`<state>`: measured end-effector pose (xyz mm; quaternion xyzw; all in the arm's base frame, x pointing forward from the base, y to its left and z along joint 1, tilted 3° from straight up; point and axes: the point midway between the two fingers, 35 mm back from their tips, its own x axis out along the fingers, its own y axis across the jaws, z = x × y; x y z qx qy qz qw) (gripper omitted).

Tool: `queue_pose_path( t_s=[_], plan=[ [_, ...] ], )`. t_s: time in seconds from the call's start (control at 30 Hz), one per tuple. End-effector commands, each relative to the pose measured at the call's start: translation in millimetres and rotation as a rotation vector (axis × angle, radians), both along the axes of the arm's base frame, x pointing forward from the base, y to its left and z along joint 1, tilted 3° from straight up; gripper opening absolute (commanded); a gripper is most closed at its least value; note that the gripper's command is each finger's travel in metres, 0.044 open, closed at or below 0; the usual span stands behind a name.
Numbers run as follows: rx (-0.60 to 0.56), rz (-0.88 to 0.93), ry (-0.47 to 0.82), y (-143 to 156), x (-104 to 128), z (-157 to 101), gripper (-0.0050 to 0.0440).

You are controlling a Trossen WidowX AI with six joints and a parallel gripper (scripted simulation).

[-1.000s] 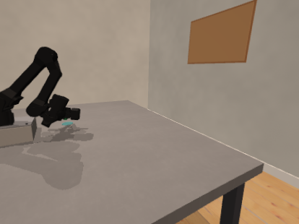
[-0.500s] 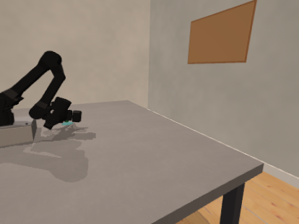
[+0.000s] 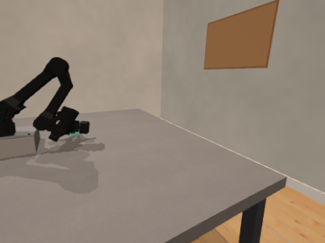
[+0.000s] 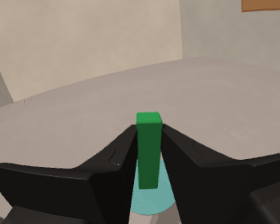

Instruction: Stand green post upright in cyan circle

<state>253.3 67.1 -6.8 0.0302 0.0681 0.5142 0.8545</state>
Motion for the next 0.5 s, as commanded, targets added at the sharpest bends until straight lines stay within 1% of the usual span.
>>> queue_pose_path(
  t_s=[0.0, 0.03, 0.47],
  plan=[
    [-0.003, -0.001, -0.003, 0.1, 0.3, -1.1, 0.0022],
    [-0.003, -0.001, -0.003, 0.1, 0.3, -1.1, 0.0022],
    [-0.003, -0.001, -0.003, 0.1, 0.3, -1.1, 0.0334]
  ],
)
